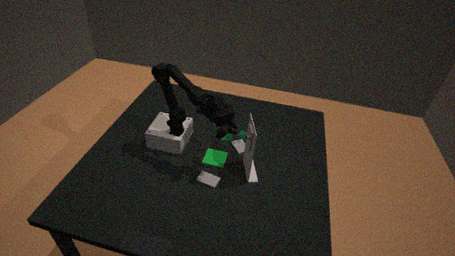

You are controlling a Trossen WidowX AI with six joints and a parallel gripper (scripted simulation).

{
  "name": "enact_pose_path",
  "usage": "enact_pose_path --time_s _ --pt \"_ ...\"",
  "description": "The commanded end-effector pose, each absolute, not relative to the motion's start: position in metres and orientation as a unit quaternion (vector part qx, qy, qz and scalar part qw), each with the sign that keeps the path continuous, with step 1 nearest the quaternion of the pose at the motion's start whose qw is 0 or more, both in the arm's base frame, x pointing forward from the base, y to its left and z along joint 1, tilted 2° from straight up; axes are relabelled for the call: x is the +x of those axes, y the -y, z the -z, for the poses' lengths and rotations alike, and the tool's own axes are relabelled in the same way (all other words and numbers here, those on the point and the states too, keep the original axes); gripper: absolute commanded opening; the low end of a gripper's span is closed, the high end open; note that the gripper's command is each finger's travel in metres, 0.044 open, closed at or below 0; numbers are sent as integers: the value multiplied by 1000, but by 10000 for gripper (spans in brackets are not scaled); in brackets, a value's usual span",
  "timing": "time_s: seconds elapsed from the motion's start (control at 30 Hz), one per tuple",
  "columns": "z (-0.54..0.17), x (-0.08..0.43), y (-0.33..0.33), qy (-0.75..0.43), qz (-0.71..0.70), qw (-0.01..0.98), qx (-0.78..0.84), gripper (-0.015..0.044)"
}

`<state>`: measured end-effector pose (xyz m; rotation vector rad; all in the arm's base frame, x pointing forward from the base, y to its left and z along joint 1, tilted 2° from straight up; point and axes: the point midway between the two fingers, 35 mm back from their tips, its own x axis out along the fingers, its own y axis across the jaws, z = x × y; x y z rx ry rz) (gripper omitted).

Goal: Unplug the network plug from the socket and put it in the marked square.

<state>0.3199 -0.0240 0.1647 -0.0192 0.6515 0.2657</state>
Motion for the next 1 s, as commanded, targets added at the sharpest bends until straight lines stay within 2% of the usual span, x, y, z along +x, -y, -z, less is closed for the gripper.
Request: enact_pose_path --time_s 0.0,0.47,0.97 --pt "-147 313 27 -358 -158 920 16 156" --pt "-107 276 28 -444 -262 837 184 156" --pt "-117 260 45 -393 -301 755 430 156"
